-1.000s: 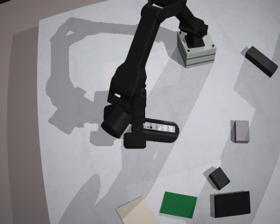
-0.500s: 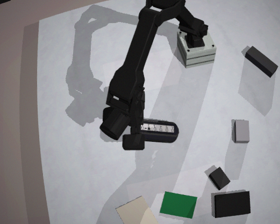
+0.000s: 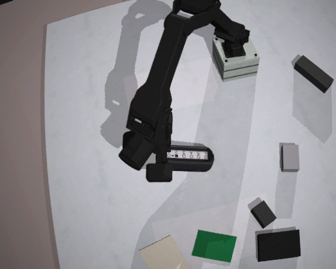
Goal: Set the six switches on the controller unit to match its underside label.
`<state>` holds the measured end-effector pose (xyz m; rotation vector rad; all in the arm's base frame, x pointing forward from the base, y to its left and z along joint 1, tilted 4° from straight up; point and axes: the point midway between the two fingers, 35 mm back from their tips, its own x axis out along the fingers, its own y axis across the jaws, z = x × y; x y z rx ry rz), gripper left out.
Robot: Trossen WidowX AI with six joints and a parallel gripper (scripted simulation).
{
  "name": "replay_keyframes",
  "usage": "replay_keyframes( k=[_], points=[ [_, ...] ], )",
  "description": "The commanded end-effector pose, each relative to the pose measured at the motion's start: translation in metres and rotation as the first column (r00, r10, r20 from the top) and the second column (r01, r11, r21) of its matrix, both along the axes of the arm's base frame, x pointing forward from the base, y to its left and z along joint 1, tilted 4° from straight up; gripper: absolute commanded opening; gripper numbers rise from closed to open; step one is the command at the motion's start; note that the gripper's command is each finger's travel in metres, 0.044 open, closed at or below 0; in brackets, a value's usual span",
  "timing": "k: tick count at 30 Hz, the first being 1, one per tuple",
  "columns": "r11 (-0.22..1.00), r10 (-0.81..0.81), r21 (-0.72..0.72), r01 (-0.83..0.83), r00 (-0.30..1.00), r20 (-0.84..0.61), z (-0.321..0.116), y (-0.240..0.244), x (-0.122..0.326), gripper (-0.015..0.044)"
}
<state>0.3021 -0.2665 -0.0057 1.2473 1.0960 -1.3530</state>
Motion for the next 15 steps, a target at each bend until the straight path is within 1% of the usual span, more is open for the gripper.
replay_keyframes(
  k=[1,15],
  points=[
    [1.000,0.007,0.017,-0.007,1.000,-0.007,-0.007,0.002,-0.001,0.0338],
    [1.000,0.007,0.016,-0.007,1.000,-0.007,-0.018,-0.001,-0.002,0.0338]
  ],
)
